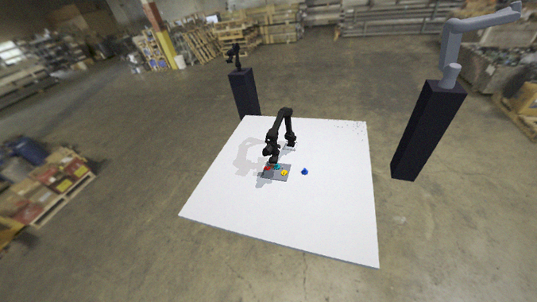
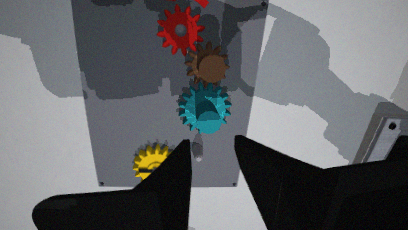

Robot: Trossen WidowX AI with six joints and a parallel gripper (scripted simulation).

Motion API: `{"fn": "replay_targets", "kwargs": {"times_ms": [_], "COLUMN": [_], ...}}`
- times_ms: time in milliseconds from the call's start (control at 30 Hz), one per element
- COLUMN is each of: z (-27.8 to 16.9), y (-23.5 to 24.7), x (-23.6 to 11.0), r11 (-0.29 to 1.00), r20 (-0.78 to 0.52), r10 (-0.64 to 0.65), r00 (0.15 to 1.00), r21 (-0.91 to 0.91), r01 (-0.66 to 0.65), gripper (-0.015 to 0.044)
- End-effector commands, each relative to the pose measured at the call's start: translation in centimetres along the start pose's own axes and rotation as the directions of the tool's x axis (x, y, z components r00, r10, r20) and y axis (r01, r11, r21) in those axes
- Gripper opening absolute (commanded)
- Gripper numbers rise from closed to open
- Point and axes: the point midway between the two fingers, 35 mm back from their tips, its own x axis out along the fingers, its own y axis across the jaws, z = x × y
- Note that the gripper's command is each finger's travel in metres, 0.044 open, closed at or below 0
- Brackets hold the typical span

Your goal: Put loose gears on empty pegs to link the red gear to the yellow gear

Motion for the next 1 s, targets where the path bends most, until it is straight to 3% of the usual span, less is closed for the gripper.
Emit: {"fn": "replay_targets", "kwargs": {"times_ms": [0, 133, 300, 433, 500, 967], "z": [-0.8, -5.9, -13.5, -20.0, -21.9, -22.3], "y": [0.4, 2.8, 4.3, 4.1, 3.5, 3.1], "x": [0.2, 0.1, 0.1, 0.1, 0.1, 2.4], "r11": [0.997, 0.877, 0.484, 0.054, -0.077, -0.109], "r20": [-0.002, -0.005, -0.010, -0.015, -0.017, -0.017], "r10": [-0.005, -0.003, -0.002, -0.003, -0.004, -0.004], "r00": [1.000, 1.000, 1.000, 1.000, 1.000, 1.000], "r21": [-0.071, -0.480, -0.875, -0.998, -0.997, -0.994], "r01": [0.004, 0.000, -0.008, -0.015, -0.017, -0.018], "gripper": [0.0192, 0.0298, 0.0429, 0.0440, 0.0440, 0.0440]}}
